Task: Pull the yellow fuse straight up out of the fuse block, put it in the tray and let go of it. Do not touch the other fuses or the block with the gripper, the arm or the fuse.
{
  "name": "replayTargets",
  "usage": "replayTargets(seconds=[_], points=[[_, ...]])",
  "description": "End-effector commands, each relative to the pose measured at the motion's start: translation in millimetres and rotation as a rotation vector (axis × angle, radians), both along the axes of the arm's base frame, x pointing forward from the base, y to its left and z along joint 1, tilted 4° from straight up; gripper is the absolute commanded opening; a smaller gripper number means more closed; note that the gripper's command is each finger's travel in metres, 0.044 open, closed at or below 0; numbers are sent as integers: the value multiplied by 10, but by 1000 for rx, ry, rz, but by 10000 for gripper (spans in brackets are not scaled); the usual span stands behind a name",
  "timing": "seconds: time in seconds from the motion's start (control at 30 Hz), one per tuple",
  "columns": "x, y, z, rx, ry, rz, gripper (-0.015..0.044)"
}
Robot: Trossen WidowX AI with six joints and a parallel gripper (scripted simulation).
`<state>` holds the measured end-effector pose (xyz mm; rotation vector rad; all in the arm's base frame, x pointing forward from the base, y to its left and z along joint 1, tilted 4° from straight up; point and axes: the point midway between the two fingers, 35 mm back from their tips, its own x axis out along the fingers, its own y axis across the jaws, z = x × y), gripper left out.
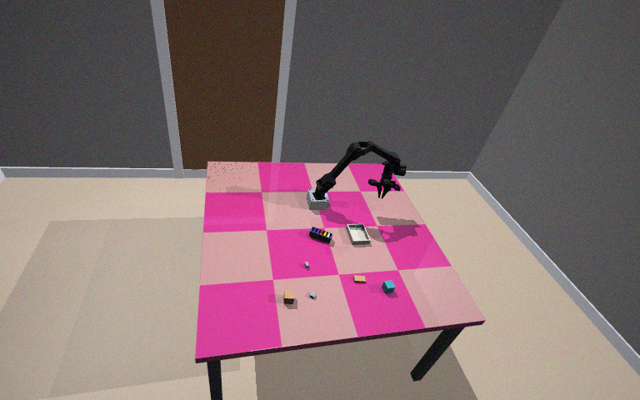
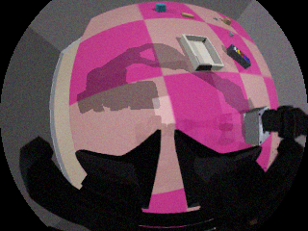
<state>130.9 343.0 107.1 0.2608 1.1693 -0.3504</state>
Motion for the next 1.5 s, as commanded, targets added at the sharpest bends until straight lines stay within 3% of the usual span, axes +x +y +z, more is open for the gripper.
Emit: replayTargets(seconds=[0.0,0.23,0.47,0.7,0.97,1.47], points=[[517,-352,-71,-25,65,-51,74],[1286,-1138,-170,-4,162,-131,74],[1716,-2096,-291,43,250,-195,74],[1807,-3080,-412,123,303,-248,74],[1550,-4097,-542,229,298,-299,74],[1451,-4231,-638,248,290,-308,74]])
